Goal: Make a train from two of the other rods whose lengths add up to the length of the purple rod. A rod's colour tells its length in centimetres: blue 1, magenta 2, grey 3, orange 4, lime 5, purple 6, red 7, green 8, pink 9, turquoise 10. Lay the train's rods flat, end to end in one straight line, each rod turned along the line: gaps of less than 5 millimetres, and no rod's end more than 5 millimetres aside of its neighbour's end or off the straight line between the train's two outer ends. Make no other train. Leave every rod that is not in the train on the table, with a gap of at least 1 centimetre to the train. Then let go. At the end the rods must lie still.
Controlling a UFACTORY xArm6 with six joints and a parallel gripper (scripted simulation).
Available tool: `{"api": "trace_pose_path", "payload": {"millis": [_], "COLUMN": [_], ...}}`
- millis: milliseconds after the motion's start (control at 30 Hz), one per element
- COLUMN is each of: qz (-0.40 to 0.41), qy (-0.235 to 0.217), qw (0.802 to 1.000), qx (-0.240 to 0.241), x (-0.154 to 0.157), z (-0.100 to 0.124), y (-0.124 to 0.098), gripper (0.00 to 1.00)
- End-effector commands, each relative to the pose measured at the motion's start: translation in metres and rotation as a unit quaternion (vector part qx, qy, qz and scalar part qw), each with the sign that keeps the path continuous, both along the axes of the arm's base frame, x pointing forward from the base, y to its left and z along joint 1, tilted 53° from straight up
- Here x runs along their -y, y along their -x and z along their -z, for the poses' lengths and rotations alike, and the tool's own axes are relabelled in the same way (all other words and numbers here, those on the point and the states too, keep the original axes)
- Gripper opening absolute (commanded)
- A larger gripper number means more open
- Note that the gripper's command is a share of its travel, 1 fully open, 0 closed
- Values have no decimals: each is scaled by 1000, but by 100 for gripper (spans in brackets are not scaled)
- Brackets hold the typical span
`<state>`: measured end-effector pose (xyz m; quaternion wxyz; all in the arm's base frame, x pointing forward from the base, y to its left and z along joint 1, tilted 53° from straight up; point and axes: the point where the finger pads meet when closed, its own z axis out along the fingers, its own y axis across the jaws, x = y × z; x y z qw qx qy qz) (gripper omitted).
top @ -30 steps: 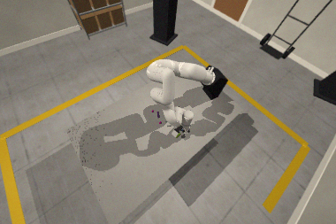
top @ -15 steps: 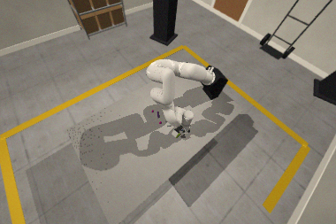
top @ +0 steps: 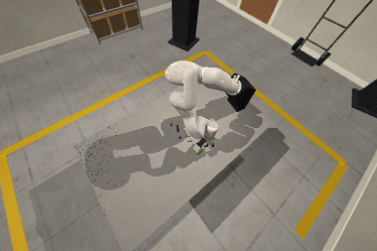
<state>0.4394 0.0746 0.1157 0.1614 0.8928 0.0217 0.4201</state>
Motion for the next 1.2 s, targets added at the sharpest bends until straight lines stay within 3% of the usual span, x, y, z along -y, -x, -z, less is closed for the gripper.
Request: {"api": "trace_pose_path", "payload": {"millis": [0, 167, 500, 533, 1167], "qz": [0, 0, 0, 0, 0], "qy": [1, 1, 1, 1, 1], "qw": [1000, 1000, 1000, 1000, 1000], "qx": [0, 0, 0, 0, 0], "x": [-8, -13, -16, -16, -16], "z": [-18, -30, -36, -36, -36], "y": [22, 37, 44, 44, 44], "gripper": [24, 24, 24, 100, 100]}}
